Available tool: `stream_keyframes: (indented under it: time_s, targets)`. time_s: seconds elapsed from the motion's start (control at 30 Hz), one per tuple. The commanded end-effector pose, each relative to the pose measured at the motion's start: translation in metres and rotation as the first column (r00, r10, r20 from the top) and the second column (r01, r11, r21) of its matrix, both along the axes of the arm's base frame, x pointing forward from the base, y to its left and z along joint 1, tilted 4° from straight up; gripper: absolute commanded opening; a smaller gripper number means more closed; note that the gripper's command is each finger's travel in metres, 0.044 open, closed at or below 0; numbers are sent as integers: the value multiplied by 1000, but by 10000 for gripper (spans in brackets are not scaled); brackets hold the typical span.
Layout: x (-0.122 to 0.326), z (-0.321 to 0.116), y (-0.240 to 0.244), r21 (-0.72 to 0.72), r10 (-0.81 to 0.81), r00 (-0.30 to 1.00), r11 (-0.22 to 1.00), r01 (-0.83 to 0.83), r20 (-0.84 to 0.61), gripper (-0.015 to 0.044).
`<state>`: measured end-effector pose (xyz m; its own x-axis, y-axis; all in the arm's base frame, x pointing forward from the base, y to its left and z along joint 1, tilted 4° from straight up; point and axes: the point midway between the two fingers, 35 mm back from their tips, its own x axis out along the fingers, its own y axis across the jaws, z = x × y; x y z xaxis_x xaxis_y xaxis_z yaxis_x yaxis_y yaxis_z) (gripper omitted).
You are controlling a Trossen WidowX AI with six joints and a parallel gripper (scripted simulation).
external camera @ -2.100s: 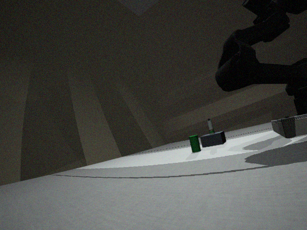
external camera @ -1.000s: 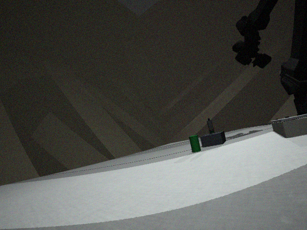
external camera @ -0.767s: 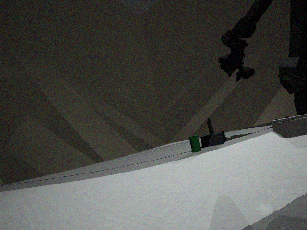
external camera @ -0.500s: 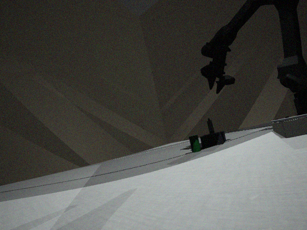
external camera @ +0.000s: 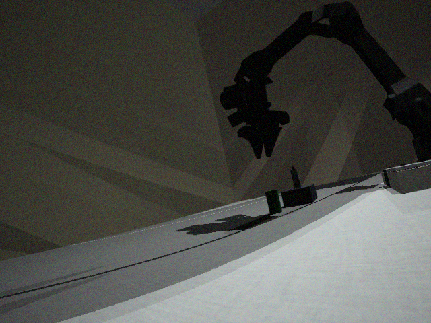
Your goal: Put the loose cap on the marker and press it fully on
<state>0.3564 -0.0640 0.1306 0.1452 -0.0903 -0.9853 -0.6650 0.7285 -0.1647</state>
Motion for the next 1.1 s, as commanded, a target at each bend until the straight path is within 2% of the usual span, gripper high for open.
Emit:
stream_keyframes:
  time_s: [0.0,0.23,0.37,1.07]
  targets:
    - [-1,-19,48,45,-7,991,999,13,-131,246]
    - [-2,-24,56,49,-9,988,999,16,-156,246]
    - [-5,-55,53,49,-9,988,999,16,-157,246]
    - [-6,-87,51,48,-9,988,999,16,-157,246]
